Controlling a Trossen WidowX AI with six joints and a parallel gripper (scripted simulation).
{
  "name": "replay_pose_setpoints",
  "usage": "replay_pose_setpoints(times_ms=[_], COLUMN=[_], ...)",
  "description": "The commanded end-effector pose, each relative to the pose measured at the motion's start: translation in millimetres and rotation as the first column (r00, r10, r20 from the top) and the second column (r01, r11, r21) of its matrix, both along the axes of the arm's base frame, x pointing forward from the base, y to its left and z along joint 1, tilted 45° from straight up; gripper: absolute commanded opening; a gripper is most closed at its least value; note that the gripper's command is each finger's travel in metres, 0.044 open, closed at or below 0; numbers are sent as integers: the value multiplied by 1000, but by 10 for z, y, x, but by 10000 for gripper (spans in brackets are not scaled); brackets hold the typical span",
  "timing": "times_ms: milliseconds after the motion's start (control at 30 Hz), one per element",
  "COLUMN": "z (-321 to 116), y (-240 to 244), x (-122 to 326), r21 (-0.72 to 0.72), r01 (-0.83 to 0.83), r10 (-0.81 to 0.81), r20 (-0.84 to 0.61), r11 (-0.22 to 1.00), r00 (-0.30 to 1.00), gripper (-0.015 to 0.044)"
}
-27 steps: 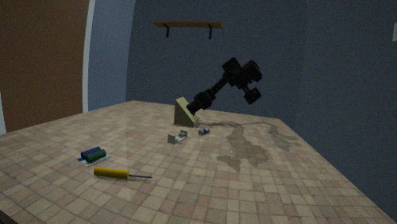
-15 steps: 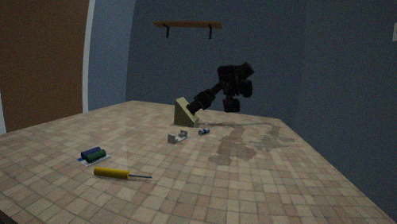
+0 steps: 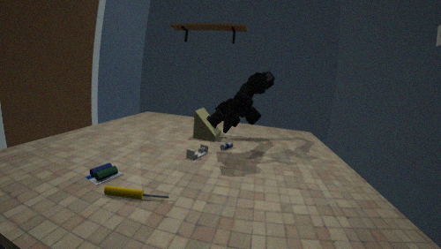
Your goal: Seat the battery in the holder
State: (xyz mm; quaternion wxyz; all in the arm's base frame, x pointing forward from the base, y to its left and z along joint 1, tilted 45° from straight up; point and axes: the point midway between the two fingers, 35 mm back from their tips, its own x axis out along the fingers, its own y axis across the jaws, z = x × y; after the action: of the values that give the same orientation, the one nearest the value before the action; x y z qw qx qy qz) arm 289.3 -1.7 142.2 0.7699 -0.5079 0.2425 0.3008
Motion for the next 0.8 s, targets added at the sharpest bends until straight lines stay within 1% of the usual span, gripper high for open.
replay_pose_setpoints(times_ms=[0, 100, 267, 467, 767], z=[-513, -549, -551, -502, -498], y=[153, 210, 289, 373, 378], x=[-619, -762, -935, -1092, -1100], r21=[-71, -36, -24, -57, -63], r01=[-604, -695, -816, -910, -915], r10=[583, 678, 807, 911, 916], r20=[-198, -190, -133, -28, -20], r11=[793, 718, 578, 410, 399], r00=[788, 710, 576, 412, 400], gripper=[237, 237, 237, 237, 237])
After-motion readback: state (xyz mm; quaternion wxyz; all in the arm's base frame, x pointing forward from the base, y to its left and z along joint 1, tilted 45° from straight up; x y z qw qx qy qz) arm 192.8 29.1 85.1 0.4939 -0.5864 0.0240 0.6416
